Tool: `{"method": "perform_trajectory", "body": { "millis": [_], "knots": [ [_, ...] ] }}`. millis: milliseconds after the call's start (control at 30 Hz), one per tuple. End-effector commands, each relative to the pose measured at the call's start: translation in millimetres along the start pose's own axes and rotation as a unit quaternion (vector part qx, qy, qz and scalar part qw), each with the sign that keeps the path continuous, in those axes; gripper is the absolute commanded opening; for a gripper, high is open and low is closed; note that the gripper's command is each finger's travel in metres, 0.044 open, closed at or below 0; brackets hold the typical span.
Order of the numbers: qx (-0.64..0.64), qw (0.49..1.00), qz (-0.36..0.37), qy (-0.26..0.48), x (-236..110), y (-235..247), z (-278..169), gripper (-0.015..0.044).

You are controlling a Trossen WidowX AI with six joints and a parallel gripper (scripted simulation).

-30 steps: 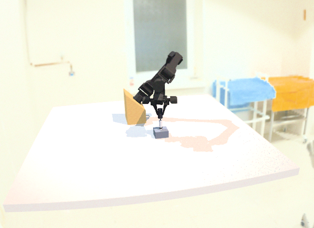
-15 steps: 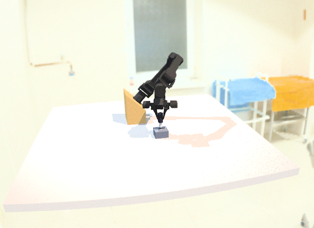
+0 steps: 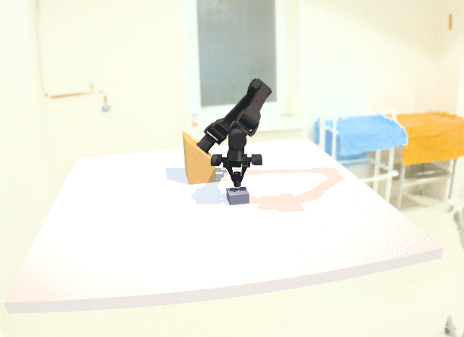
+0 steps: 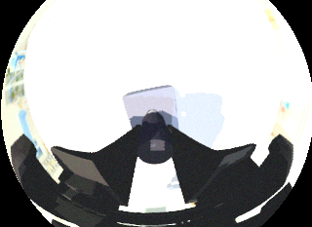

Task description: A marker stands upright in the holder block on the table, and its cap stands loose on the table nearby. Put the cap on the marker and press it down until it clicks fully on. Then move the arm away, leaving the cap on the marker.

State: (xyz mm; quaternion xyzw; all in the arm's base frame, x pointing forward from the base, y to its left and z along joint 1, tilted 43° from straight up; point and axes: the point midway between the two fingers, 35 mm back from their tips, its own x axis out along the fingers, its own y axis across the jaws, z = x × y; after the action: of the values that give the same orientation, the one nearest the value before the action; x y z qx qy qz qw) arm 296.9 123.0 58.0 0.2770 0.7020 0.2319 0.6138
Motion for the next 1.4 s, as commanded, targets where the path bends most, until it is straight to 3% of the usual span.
{"method": "perform_trajectory", "body": {
  "millis": [0, 233, 800, 933, 1100, 1300, 1367],
  "knots": [
    [0.003, 1.0, 0.002, 0.001, 2.6, 0.1, -0.9, 0.0],
    [0.003, 1.0, 0.002, 0.001, 2.7, 0.0, -0.9, 0.0],
    [0.001, 1.0, 0.0, 0.001, 2.0, -0.5, -0.9, 0.044],
    [0.001, 1.0, -0.001, 0.001, -7.3, -0.7, 0.4, 0.044],
    [0.001, 1.0, -0.002, 0.001, -70.4, -1.3, -0.1, 0.044],
    [0.001, 1.0, -0.002, 0.001, -72.8, -1.3, -0.5, 0.044],
    [-0.034, 0.999, -0.001, 0.001, -69.7, -2.2, -0.4, 0.0387]
  ]
}}
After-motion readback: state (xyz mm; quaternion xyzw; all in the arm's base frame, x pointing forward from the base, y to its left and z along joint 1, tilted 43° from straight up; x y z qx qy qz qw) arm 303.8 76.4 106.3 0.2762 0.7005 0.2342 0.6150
